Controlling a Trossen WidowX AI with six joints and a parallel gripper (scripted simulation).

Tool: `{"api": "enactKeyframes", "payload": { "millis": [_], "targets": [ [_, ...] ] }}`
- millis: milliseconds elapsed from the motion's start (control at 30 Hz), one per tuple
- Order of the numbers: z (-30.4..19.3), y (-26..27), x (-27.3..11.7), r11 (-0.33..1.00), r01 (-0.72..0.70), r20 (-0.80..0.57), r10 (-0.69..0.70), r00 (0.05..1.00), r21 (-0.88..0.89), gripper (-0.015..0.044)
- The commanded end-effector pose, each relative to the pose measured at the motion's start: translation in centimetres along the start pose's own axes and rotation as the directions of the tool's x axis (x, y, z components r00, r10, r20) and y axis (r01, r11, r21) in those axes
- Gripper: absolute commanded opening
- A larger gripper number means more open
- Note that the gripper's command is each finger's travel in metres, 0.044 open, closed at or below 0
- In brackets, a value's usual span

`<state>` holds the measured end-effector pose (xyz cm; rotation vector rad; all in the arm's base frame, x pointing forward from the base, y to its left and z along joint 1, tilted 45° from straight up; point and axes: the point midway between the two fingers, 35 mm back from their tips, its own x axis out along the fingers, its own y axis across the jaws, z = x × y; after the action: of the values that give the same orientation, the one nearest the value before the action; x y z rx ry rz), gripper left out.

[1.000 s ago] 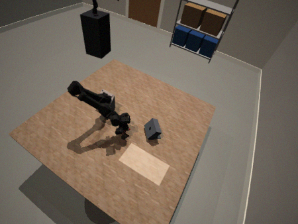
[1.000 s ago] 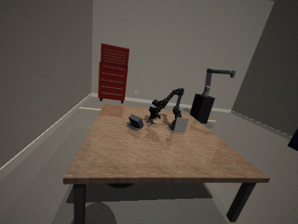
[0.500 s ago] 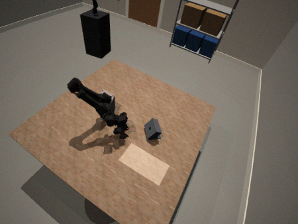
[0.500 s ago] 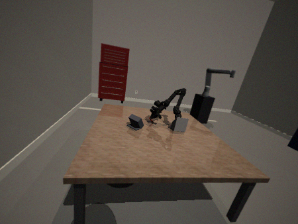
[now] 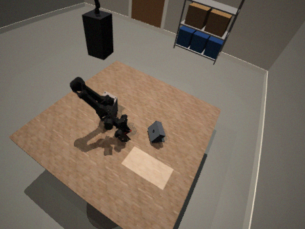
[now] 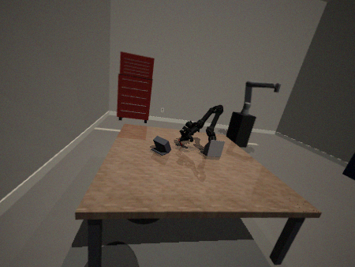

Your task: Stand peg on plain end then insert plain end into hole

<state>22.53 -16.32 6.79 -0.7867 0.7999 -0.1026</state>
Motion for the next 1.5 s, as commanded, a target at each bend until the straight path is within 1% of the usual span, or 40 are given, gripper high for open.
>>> {"api": "enactKeyframes", "payload": {
  "millis": [0, 733, 1467],
  "targets": [
    [-0.1, 0.0, -0.3, 1.000, 0.001, 0.039, -0.001, 0.999, -0.005, 0.0049],
    [-0.9, 0.1, -1.5, 1.000, 0.000, 0.226, 0.002, 0.974, -0.006, 0.0049],
    [-2.0, 0.2, -2.5, 1.000, -0.002, 0.406, 0.005, 0.914, -0.007, 0.0049]
  ]
}}
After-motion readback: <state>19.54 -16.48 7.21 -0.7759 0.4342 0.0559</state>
